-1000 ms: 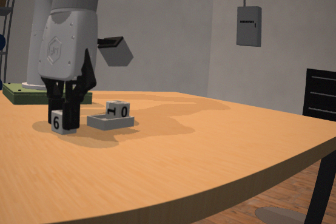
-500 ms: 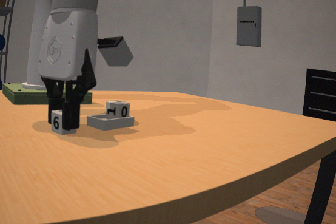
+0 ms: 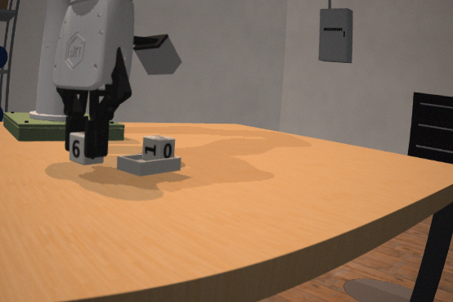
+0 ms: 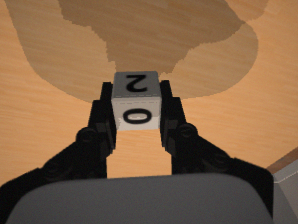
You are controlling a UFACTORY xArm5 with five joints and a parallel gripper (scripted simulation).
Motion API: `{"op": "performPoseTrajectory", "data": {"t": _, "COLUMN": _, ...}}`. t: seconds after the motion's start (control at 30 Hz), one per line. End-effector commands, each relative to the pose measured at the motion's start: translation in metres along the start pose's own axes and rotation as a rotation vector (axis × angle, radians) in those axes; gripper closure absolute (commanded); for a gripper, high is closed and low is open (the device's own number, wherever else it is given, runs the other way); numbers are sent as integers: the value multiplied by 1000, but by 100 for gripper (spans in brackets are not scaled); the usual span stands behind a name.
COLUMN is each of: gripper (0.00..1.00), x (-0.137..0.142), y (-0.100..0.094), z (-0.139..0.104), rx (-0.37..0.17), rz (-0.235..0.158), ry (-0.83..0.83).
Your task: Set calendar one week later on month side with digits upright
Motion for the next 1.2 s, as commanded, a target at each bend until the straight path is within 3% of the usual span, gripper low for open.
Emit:
{"op": "performPoseTrajectory", "data": {"t": 0.0, "gripper": 71, "x": 1, "y": -17, "z": 0, "rx": -1, "rz": -2, "ry": 0}}
{"op": "performPoseTrajectory", "data": {"t": 0.2, "gripper": 71, "x": 1, "y": -60, "z": 0, "rx": -1, "rz": -2, "ry": 0}}
{"op": "performPoseTrajectory", "data": {"t": 0.33, "gripper": 71, "x": 1, "y": -78, "z": -1, "rx": -1, "rz": -2, "ry": 0}}
{"op": "performPoseTrajectory", "data": {"t": 0.77, "gripper": 71, "x": 1, "y": -81, "z": 1, "rx": -1, "rz": -2, "ry": 0}}
{"op": "performPoseTrajectory", "data": {"t": 0.97, "gripper": 71, "x": 3, "y": -90, "z": 73, "rx": -1, "rz": -3, "ry": 0}}
{"op": "performPoseTrajectory", "data": {"t": 1.17, "gripper": 71, "x": 0, "y": -92, "z": 92, "rx": 0, "rz": -3, "ry": 0}}
Point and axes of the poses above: the point where the finger pads meet when closed, its own y axis out along the fingers, its own x axis across the jaws, z = x × y, the point moved 8 cm from there along -y, back along the fingers
